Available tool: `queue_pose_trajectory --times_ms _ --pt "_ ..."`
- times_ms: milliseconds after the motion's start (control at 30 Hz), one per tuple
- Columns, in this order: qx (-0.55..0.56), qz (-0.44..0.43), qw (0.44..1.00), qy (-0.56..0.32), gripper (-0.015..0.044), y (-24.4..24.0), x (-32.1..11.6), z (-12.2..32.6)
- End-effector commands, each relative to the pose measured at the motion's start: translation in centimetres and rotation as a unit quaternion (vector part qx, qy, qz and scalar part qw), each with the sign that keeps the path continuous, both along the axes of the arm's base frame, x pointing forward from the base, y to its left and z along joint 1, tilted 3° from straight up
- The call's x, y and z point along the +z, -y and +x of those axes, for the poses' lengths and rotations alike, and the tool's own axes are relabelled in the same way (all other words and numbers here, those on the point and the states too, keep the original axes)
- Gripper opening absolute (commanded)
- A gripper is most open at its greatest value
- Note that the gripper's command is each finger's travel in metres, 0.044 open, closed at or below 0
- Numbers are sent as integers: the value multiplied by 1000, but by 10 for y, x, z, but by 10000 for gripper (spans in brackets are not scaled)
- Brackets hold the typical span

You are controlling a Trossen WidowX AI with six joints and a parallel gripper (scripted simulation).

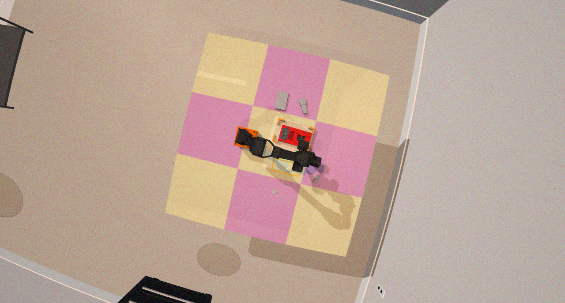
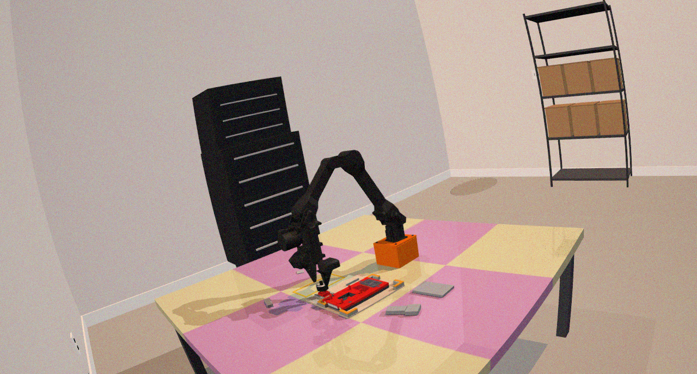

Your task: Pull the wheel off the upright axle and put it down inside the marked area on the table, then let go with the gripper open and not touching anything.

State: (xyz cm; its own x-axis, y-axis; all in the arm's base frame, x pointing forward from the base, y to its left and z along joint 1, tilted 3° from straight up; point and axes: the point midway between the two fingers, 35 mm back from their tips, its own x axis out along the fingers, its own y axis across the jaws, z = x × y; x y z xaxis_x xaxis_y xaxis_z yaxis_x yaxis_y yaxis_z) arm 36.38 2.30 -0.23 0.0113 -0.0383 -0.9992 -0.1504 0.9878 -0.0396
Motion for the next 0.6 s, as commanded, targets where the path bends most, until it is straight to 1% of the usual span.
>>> queue_pose_trajectory --times_ms 0,100,200,500,567 --pt "1 -2 1000 -4 300 3 -18 -4" --pt "1 -2 1000 -4 300 3 -18 -4" --pt "-1 -1 1000 -10 221 2 -16 -5" --pt "-1 -1 1000 -10 161 2 -16 -5" --pt "-1 -1 1000 -10 109 2 -16 -5"
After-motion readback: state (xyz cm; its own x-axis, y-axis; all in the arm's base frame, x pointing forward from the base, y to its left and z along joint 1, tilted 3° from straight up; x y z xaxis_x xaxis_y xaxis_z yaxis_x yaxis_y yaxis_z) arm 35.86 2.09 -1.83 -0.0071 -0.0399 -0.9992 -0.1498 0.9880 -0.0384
